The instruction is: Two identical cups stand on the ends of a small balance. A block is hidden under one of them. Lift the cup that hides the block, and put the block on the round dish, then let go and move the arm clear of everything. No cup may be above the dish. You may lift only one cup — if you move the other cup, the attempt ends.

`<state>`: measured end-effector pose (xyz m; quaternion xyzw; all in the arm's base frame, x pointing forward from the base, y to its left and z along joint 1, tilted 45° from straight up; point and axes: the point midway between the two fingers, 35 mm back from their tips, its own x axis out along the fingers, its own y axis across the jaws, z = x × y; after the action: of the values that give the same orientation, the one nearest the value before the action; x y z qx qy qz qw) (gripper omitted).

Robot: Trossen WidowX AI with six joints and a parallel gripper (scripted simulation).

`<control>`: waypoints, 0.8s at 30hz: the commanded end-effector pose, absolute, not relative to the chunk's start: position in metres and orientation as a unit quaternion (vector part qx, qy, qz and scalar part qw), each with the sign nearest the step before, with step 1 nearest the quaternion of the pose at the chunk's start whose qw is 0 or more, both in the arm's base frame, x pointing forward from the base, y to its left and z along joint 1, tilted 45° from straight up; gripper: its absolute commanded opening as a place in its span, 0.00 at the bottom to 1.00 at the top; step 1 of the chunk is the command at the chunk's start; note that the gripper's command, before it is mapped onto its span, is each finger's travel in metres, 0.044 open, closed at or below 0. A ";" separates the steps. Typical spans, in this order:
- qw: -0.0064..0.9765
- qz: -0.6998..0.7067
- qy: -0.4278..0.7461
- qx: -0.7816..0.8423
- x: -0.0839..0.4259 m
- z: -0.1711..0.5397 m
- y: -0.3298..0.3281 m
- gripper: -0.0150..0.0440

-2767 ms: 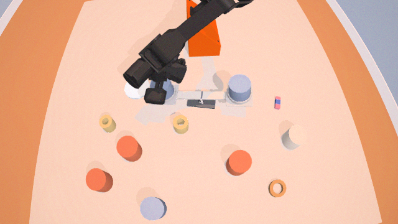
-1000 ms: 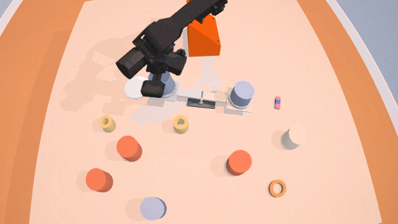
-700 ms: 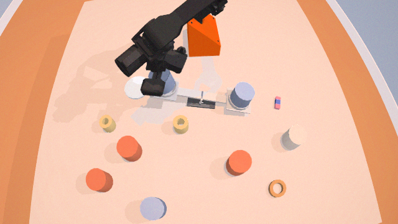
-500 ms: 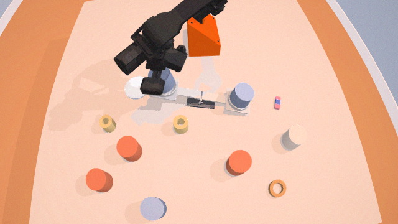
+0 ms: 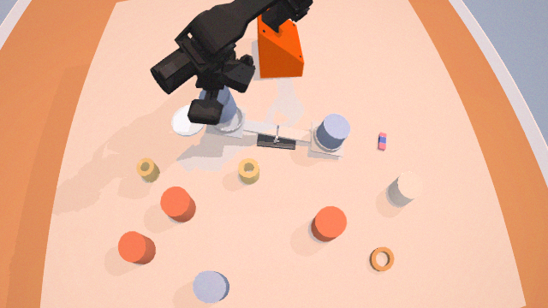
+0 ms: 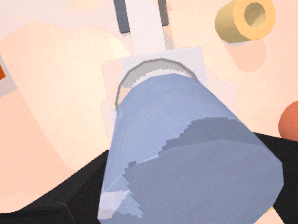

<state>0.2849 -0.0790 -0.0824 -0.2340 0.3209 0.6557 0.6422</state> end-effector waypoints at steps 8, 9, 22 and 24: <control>0.642 0.654 0.320 -0.242 0.288 -0.069 -0.092 0.25; 0.642 0.654 0.320 -0.242 0.288 -0.068 -0.093 0.25; 0.642 0.654 0.319 -0.242 0.286 -0.055 -0.103 0.25; 0.642 0.654 0.319 -0.242 0.286 -0.053 -0.105 0.25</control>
<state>0.2834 -0.0987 -0.0589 -0.2330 0.3200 0.6569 0.6417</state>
